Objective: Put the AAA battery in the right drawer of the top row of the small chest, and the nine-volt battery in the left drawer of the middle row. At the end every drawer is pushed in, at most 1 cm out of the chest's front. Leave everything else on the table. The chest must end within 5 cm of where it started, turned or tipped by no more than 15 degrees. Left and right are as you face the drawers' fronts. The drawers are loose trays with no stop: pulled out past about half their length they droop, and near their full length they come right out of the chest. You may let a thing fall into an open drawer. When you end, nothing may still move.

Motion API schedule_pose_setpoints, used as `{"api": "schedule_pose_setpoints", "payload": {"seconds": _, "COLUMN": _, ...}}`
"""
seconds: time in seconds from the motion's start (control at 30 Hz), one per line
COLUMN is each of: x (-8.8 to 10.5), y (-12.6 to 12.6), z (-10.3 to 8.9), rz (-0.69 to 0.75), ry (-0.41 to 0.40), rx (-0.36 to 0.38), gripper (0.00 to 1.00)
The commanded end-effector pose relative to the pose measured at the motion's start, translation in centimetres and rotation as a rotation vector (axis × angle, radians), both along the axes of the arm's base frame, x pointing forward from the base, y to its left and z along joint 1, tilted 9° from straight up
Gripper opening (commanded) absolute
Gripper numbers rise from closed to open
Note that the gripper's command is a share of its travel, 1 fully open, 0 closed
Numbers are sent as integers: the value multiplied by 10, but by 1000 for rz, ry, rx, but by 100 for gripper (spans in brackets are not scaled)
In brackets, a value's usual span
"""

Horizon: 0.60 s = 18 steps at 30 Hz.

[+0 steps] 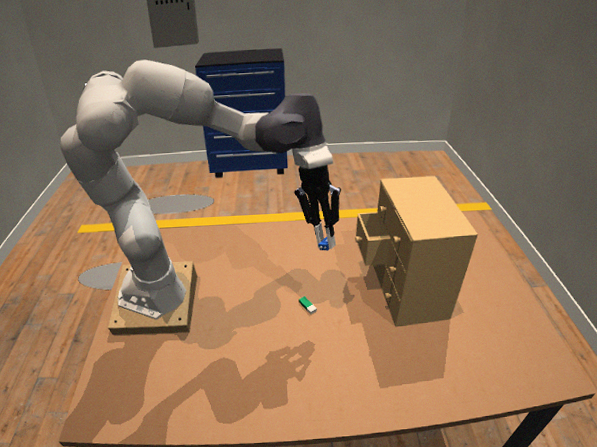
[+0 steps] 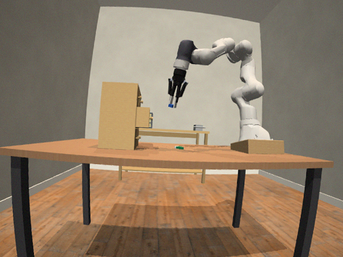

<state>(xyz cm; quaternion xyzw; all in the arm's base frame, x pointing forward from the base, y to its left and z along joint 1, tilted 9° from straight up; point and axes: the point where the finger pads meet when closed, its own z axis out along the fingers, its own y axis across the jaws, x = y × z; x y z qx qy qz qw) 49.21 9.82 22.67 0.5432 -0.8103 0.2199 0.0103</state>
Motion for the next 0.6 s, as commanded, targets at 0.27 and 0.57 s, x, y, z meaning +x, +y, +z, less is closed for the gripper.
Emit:
{"api": "schedule_pose_setpoints", "payload": {"seconds": 0.27, "x": 8, "y": -19, "z": 9, "rz": 423, "ry": 104, "rx": -173, "gripper": 14}}
{"api": "schedule_pose_setpoints", "payload": {"seconds": 0.57, "x": 11, "y": -26, "z": 11, "rz": 561, "ry": 141, "rx": -239, "gripper": 14}}
